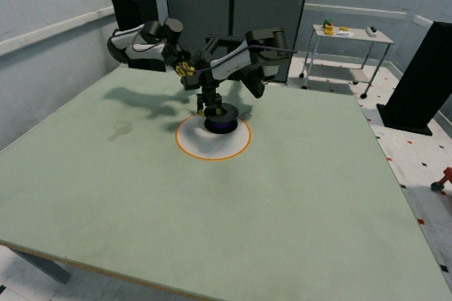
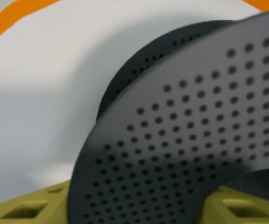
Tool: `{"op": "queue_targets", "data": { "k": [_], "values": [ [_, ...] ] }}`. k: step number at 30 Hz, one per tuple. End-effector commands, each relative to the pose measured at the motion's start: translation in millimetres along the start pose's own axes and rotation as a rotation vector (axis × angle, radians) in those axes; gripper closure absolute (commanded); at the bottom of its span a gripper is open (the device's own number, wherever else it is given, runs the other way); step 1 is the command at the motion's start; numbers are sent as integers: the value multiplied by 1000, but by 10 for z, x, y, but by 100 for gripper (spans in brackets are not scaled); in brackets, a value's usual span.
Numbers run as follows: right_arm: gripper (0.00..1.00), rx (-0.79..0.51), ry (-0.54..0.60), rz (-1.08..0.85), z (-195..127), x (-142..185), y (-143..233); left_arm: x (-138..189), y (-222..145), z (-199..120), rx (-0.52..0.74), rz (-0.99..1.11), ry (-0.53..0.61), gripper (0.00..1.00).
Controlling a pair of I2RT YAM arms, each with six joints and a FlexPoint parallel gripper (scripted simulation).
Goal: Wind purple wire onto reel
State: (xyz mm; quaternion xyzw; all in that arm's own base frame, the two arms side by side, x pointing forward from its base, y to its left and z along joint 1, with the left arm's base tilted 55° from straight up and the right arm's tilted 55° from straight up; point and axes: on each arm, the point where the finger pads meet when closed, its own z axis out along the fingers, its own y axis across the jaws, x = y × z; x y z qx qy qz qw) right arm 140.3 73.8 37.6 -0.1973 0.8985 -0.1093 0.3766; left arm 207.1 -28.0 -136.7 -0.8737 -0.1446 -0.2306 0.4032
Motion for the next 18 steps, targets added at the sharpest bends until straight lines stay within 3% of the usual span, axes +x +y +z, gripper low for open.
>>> {"op": "queue_targets", "data": {
  "k": [1,18],
  "values": [
    [85,301,-116,-128,-572,205,-154,39,72,-11,-23,-5,16,51],
    [85,301,-116,-128,-572,205,-154,288,225,-21,-23,-5,16,51]
  ]
}}
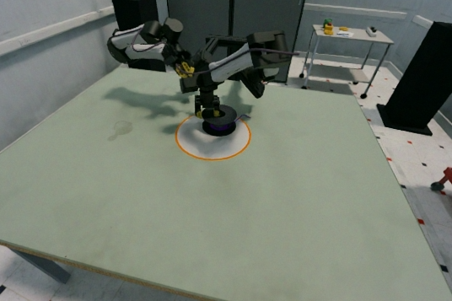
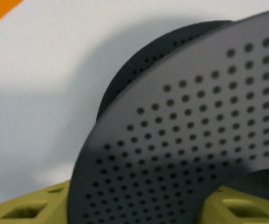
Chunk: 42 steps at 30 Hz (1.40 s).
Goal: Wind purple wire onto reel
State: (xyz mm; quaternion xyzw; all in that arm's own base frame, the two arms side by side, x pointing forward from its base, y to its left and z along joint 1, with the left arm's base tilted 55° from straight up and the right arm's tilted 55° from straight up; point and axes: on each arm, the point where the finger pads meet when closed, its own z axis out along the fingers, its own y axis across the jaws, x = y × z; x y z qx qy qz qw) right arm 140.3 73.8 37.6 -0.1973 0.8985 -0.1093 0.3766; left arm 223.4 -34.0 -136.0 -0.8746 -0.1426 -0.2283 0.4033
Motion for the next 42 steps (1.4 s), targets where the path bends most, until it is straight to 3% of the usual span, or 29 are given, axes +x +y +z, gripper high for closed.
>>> {"op": "queue_targets", "data": {
  "k": [1,20,42],
  "values": [
    [85,301,-116,-128,-572,205,-154,173,133,-19,-22,-10,19,51],
    [85,301,-116,-128,-572,205,-154,513,348,-33,-22,-10,19,51],
    [85,301,-116,-128,-572,205,-154,575,408,-29,-22,-10,19,51]
  ]
}}
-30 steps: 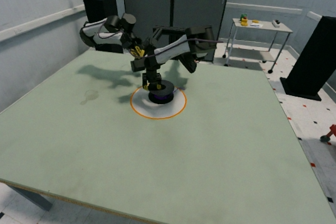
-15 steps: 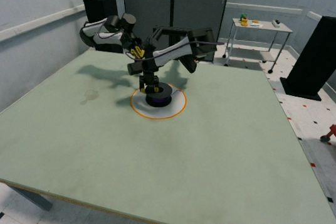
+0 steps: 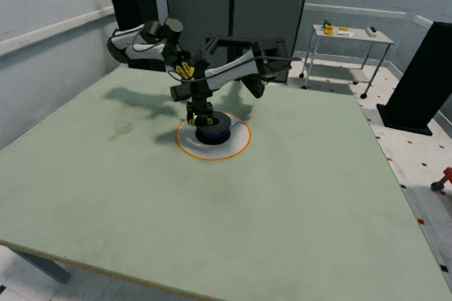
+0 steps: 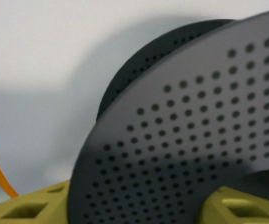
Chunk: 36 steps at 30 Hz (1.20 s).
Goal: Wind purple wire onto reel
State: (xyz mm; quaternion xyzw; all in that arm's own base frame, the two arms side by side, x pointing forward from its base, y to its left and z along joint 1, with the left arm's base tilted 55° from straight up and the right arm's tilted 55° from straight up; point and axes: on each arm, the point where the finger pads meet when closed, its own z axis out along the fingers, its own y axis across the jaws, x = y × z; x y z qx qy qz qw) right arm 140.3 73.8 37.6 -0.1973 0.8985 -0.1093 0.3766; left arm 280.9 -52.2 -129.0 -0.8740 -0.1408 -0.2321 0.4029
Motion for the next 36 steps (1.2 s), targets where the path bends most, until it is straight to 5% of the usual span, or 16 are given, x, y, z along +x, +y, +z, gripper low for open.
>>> {"op": "queue_targets", "data": {
  "k": [1,4,13,21,36],
  "values": [
    [85,301,-116,-128,-572,205,-154,56,87,-12,-20,-10,11,51],
    [85,301,-116,-128,-572,205,-154,47,83,-12,-20,-10,11,51],
    [85,301,-116,-128,-572,205,-154,47,83,-12,-20,-10,11,26],
    [85,301,-116,-128,-572,205,-154,45,80,-62,-20,-10,11,26],
    [85,301,-116,-128,-572,205,-154,49,33,-633,-20,-10,11,26]
  ]
}}
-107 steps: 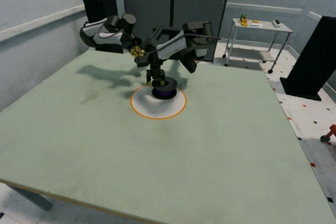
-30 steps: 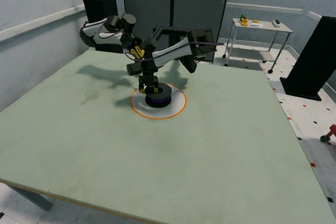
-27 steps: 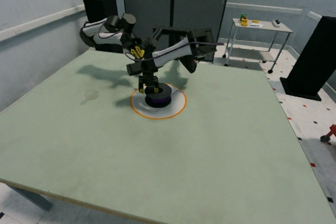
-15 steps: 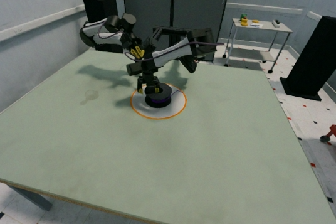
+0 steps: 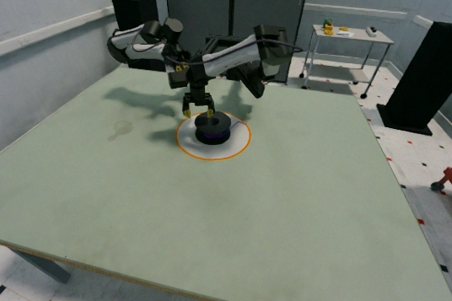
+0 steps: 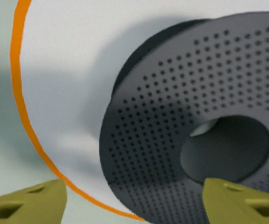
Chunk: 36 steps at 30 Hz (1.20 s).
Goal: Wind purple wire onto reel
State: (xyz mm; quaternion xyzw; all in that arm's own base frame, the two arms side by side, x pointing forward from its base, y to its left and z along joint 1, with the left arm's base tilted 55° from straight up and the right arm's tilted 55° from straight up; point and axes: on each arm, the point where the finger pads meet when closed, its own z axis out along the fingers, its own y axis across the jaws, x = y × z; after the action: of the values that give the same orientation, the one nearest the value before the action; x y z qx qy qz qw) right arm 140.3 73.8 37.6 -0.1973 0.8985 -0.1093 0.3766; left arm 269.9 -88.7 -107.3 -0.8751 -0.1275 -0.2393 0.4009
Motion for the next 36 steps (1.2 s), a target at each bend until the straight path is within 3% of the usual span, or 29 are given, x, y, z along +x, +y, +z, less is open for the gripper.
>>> {"op": "queue_targets", "data": {
  "k": [1,19,36],
  "values": [
    [85,301,-116,-128,-572,205,-154,56,-17,-220,-7,-27,-11,26],
    [85,301,-116,-128,-572,205,-154,35,-37,-312,-28,-22,7,26],
    [85,301,-116,-128,-572,205,-154,-217,-345,-767,-244,35,192,26]
  ]
}}
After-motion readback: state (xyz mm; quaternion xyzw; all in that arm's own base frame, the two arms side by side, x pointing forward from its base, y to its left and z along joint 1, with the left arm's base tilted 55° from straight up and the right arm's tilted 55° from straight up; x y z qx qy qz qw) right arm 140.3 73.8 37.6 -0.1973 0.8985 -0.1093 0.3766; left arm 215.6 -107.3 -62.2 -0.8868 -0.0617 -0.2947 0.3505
